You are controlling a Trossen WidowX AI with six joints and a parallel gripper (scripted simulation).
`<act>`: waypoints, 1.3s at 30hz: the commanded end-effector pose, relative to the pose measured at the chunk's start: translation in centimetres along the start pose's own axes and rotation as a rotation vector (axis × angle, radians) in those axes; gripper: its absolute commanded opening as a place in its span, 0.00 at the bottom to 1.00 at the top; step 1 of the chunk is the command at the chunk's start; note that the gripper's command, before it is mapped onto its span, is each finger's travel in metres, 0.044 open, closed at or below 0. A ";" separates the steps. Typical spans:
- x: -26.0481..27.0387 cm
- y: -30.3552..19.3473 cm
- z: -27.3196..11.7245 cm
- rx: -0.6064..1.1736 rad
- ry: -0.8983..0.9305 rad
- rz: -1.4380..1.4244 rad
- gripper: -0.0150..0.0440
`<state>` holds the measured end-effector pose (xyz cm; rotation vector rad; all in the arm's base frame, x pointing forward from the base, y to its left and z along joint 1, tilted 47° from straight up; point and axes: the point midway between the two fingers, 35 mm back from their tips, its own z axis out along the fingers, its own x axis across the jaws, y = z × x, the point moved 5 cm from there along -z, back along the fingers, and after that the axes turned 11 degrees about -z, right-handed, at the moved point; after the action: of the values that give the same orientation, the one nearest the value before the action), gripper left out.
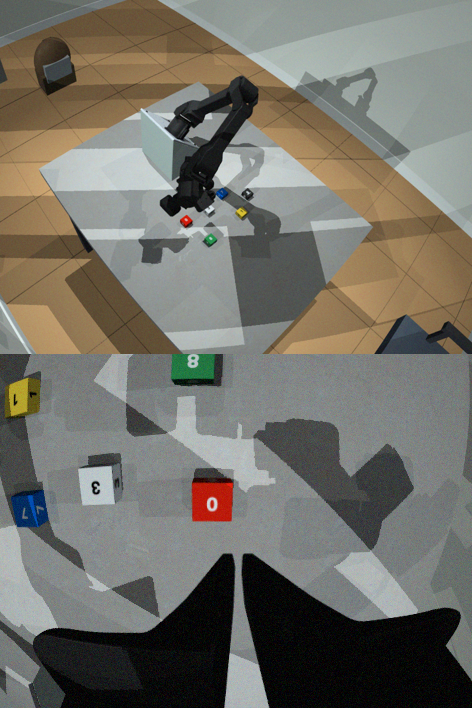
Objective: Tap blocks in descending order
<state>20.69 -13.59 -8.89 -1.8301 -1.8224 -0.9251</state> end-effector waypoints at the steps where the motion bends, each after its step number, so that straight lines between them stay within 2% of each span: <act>1: 0.4 -0.6 5.1 0.016 0.024 0.008 0.29; 4: 0.7 -0.9 7.4 0.016 0.029 0.007 0.29; 29: 0.9 -0.9 10.3 0.015 0.031 0.007 0.29; 36: 0.9 -0.9 10.4 0.016 0.031 0.007 0.29; 39: 0.7 -0.8 8.3 0.015 0.027 0.006 0.29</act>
<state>21.46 -6.21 -15.34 -1.8017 -1.7977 -0.9273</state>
